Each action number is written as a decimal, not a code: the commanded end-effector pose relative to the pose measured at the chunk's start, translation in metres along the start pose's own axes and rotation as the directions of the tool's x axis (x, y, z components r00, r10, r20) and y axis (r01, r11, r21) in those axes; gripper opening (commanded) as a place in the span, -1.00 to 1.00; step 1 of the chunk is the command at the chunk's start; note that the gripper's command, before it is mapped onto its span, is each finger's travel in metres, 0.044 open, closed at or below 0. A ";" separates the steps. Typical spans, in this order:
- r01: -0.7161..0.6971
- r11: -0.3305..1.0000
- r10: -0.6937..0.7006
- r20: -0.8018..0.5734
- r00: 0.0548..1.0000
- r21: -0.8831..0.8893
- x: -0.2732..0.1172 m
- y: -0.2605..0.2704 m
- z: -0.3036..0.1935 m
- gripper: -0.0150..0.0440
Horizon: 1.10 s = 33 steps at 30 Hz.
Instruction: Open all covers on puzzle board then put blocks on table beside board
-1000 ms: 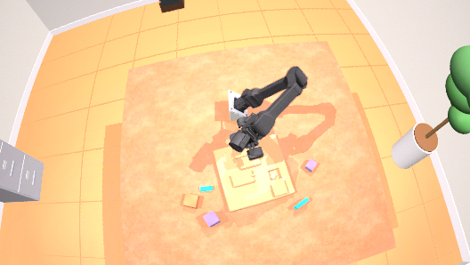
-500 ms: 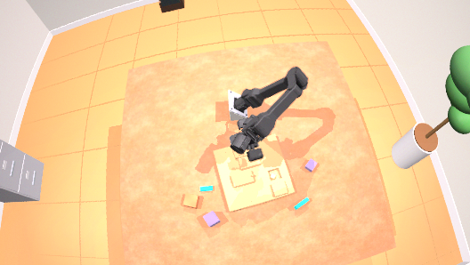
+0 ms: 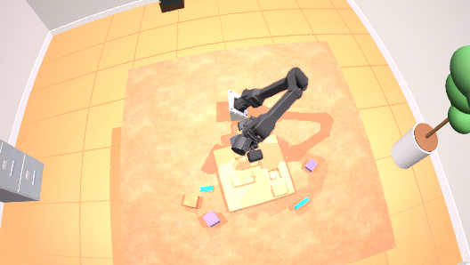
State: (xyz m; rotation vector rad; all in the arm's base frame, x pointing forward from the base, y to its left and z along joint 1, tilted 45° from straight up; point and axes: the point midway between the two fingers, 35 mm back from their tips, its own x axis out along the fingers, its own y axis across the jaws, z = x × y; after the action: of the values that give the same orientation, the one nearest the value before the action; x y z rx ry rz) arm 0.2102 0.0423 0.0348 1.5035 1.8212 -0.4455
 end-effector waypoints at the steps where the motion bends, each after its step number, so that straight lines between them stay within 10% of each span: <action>1: 0.001 1.000 -0.001 -0.009 1.000 0.010 0.005 -0.002 -0.001 -0.49; 33: 0.001 1.000 -0.001 -0.005 1.000 0.010 0.008 0.000 0.022 -0.49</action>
State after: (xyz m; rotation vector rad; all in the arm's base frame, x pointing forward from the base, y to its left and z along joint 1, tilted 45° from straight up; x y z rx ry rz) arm 0.2127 0.0367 0.0164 1.5223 1.8343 -0.4573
